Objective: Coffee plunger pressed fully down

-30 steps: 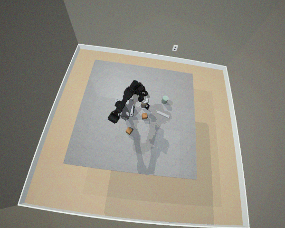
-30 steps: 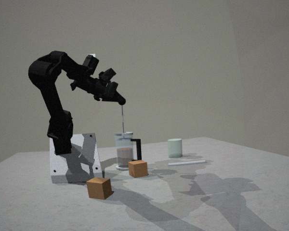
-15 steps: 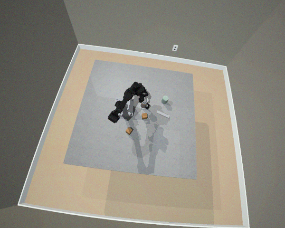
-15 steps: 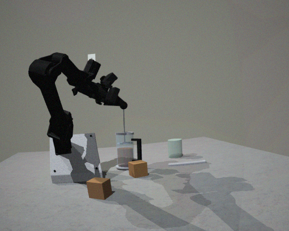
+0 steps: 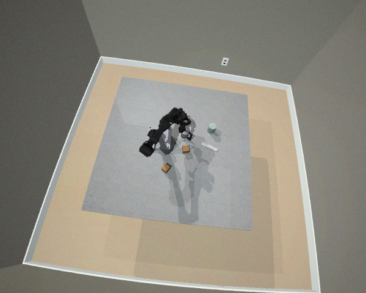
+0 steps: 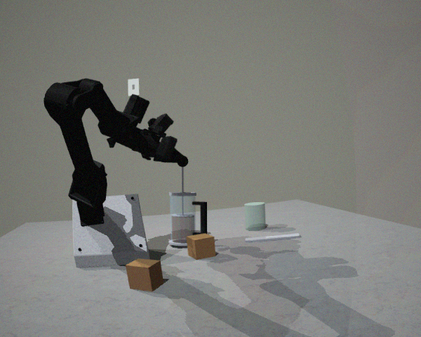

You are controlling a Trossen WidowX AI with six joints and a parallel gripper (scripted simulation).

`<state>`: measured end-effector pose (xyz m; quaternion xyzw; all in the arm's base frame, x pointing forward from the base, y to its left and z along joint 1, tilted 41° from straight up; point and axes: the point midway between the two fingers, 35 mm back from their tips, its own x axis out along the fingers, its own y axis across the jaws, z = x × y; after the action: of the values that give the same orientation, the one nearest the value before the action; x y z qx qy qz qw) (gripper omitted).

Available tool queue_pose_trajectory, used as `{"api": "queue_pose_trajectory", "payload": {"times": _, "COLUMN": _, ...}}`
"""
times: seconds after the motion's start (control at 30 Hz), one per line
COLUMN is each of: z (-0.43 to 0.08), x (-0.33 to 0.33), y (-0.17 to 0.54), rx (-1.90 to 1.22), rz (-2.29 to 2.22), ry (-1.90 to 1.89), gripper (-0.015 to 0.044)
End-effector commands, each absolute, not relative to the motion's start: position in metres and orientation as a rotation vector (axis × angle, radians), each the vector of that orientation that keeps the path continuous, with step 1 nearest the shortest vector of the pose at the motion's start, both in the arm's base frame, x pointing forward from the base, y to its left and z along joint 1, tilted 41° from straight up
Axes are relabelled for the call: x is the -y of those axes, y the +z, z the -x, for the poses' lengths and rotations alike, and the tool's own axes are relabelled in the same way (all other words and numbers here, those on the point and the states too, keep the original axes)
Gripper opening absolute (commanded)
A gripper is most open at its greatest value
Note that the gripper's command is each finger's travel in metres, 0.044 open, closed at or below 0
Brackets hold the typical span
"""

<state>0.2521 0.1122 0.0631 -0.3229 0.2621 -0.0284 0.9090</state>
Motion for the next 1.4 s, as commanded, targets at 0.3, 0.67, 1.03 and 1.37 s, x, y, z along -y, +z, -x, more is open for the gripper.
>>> {"api": "queue_pose_trajectory", "payload": {"times": 0.3, "z": -0.248, "x": -0.084, "y": 0.030, "rx": -0.594, "rz": 0.716, "ry": -0.065, "gripper": 0.0120}}
{"api": "queue_pose_trajectory", "payload": {"times": 0.67, "z": -0.258, "x": -0.078, "y": 0.021, "rx": -0.587, "rz": 0.719, "ry": -0.066, "gripper": 0.0120}}
{"api": "queue_pose_trajectory", "payload": {"times": 1.03, "z": -0.266, "x": -0.081, "y": 0.019, "rx": -0.586, "rz": 0.719, "ry": -0.068, "gripper": 0.0120}}
{"api": "queue_pose_trajectory", "payload": {"times": 1.37, "z": -0.270, "x": -0.083, "y": 0.018, "rx": -0.586, "rz": 0.719, "ry": -0.068, "gripper": 0.0120}}
